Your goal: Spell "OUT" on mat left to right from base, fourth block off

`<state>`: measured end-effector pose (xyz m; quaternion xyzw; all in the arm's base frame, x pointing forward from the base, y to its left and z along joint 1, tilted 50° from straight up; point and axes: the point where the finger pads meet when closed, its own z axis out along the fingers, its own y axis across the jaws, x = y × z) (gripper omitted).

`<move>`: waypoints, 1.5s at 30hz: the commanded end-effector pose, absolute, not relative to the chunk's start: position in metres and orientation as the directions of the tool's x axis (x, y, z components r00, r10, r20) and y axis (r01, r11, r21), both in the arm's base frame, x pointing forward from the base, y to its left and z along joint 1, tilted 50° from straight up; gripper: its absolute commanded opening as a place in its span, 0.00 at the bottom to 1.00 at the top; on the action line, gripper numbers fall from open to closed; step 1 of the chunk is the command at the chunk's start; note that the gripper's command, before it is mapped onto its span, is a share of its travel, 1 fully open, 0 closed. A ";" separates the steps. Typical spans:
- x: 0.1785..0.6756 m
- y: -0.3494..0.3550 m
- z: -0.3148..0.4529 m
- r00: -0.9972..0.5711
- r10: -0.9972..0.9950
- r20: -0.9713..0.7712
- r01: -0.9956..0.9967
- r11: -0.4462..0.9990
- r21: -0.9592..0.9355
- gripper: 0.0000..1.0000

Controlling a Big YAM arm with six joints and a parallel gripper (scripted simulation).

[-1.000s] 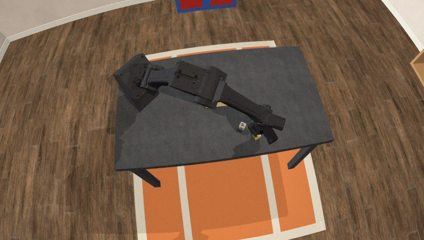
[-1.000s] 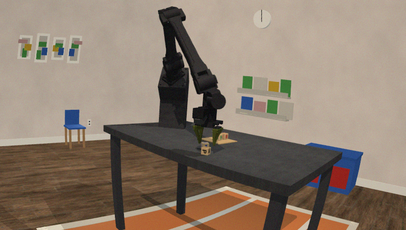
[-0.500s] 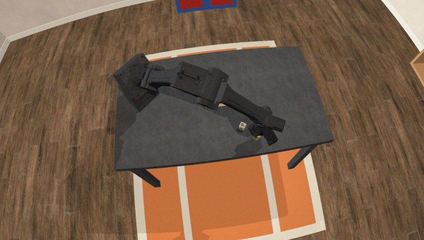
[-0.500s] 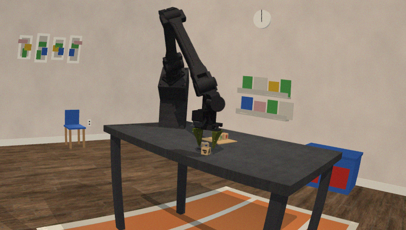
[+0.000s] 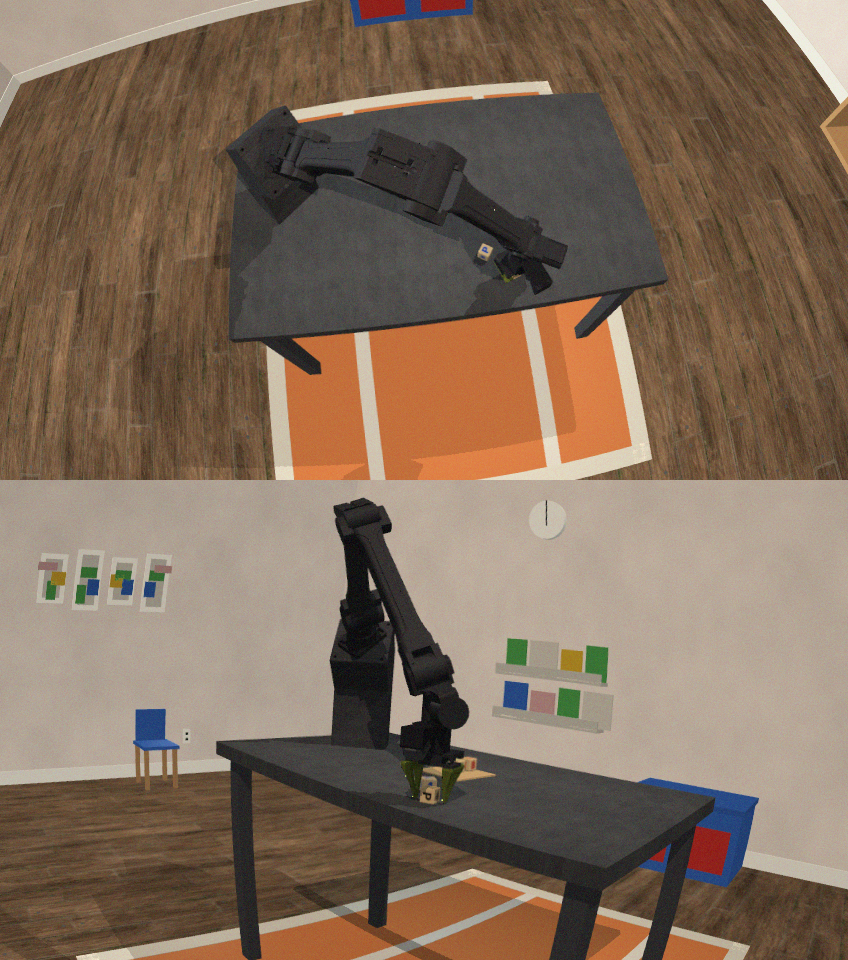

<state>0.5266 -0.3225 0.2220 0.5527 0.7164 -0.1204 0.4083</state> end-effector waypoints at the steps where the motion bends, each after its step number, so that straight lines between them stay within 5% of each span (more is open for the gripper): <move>1: 0.537 -0.330 0.232 -0.047 0.678 -0.734 0.882 0.373 0.289 0.63; 16: 0.537 -0.330 0.230 -0.048 0.678 -0.733 0.882 0.373 0.287 0.63; 17: 0.537 -0.330 0.230 -0.048 0.678 -0.733 0.882 0.373 0.287 0.44; 33: 0.537 -0.330 0.230 -0.048 0.678 -0.734 0.882 0.373 0.287 0.44; 34: 0.537 -0.330 0.230 -0.048 0.678 -0.734 0.882 0.373 0.287 0.25; 45: 0.537 -0.330 0.230 -0.048 0.678 -0.733 0.882 0.373 0.287 0.25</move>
